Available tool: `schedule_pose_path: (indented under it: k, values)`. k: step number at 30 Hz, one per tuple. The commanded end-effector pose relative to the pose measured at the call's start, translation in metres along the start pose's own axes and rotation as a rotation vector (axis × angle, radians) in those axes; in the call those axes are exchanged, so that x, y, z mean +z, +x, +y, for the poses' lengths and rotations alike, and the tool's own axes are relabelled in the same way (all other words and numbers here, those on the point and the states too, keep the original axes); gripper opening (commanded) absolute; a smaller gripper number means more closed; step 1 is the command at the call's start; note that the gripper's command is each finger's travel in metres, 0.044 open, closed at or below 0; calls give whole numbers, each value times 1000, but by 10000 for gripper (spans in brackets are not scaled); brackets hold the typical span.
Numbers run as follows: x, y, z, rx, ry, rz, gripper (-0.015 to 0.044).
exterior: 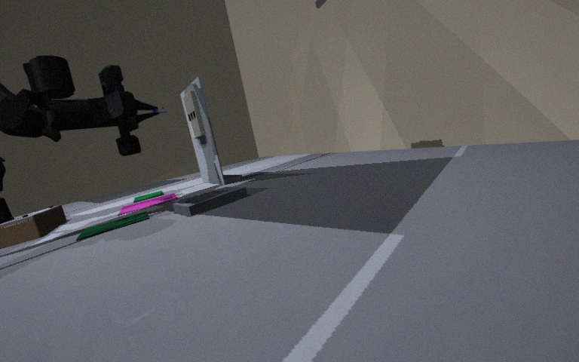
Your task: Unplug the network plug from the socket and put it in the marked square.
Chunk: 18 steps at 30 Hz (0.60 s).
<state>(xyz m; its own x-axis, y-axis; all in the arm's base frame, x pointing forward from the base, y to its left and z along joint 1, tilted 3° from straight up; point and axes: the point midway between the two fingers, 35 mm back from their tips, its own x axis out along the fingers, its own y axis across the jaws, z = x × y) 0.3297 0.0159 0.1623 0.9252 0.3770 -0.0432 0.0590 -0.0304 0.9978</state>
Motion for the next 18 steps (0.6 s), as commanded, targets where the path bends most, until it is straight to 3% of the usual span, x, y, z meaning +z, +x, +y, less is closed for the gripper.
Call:
schedule_pose_path:
  k: [1, 18]
  values:
    - [-2, -2, 12, 18, -13, 4, 0]
    - [-10, -13, 34, 20, -15, 5, 0]
